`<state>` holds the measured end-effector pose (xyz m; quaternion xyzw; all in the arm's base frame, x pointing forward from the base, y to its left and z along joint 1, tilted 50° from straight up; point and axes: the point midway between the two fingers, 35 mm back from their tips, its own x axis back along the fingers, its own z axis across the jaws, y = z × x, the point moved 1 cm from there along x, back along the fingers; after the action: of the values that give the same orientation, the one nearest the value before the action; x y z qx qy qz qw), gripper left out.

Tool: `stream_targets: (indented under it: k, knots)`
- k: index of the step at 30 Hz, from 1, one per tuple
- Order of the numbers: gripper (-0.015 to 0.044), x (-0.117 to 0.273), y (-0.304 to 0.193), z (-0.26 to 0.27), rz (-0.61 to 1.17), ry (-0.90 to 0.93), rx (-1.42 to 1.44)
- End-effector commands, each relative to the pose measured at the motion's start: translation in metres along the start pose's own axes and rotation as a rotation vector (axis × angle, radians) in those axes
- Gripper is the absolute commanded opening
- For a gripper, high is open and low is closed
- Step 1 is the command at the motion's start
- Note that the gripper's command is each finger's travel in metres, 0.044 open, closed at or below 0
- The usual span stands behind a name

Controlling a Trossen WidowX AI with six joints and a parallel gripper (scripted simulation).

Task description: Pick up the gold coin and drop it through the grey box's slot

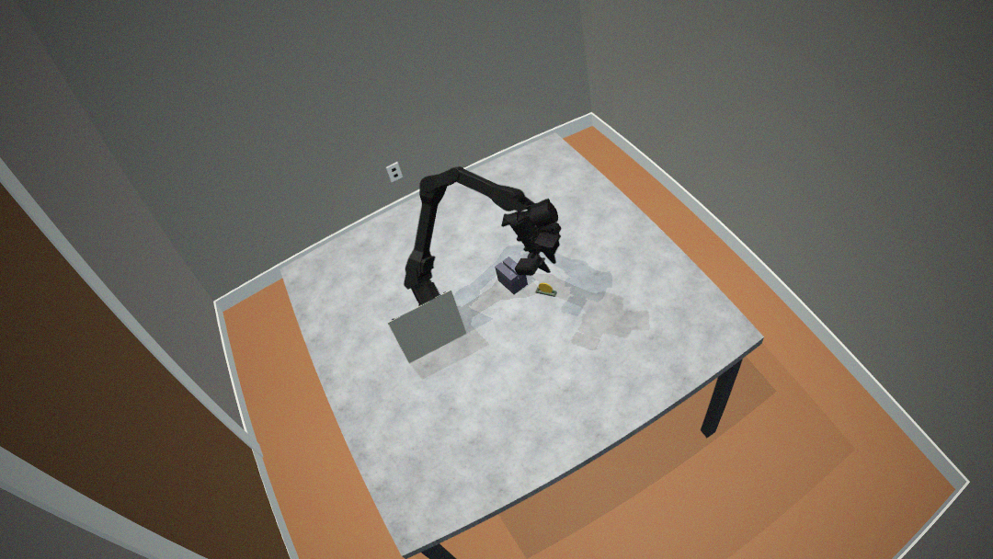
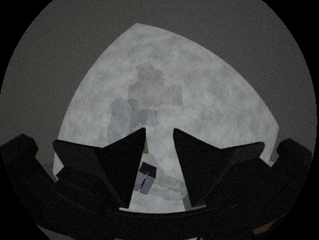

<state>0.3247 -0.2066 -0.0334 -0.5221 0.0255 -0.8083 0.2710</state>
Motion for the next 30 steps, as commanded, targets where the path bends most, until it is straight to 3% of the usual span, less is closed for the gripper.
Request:
stream_targets:
  k: [1, 6, 12, 16, 30]
  knots:
    - [0.0161, -0.040, -0.048, 0.027, 0.208, -0.005, 0.087]
    - [0.0161, -0.075, -0.097, 0.049, 0.407, -0.020, 0.148]
    - [0.0161, -0.079, -0.100, 0.050, 0.414, -0.020, 0.150]
    - [0.0161, -0.110, -0.111, 0.052, 0.415, -0.019, 0.150]
    - [0.0161, -0.128, -0.117, 0.054, 0.415, -0.018, 0.150]
